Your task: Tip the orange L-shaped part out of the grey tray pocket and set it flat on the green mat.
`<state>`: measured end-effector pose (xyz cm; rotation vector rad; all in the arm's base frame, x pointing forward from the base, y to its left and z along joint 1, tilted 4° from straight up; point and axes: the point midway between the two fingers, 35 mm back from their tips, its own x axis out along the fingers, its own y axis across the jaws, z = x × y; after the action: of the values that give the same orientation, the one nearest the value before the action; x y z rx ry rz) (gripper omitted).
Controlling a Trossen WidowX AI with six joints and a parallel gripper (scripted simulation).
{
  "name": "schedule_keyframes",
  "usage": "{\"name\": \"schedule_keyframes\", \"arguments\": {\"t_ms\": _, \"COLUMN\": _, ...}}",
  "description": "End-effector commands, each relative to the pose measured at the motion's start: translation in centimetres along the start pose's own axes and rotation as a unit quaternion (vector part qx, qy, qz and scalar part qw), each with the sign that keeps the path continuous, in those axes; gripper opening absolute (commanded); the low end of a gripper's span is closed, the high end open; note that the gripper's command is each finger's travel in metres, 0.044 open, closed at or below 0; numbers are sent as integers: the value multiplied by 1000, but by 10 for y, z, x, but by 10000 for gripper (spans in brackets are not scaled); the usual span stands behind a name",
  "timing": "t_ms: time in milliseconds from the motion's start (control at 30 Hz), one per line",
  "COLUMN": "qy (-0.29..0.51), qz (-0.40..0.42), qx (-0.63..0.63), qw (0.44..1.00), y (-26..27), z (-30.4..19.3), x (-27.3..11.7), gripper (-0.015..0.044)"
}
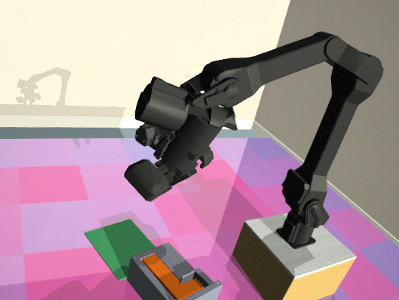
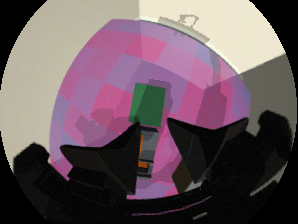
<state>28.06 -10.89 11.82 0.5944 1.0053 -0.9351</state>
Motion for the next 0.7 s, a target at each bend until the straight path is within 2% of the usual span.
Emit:
{"name": "schedule_keyframes", "arguments": {"t_ms": 0, "qy": 73, "qz": 49, "qx": -272, "qw": 958, "y": 41, "z": -63, "x": -11, "gripper": 180}}
{"name": "schedule_keyframes", "arguments": {"t_ms": 233, "qy": 134, "qz": 109, "qx": -542, "qw": 822, "y": 64, "z": -137, "x": -32, "gripper": 180}}
{"name": "schedule_keyframes", "arguments": {"t_ms": 300, "qy": 143, "qz": 119, "qx": -581, "qw": 792, "y": 66, "z": -150, "x": -36, "gripper": 180}}
{"name": "schedule_keyframes", "arguments": {"t_ms": 667, "qy": 144, "qz": 121, "qx": -586, "qw": 788, "y": 66, "z": -151, "x": -36, "gripper": 180}}
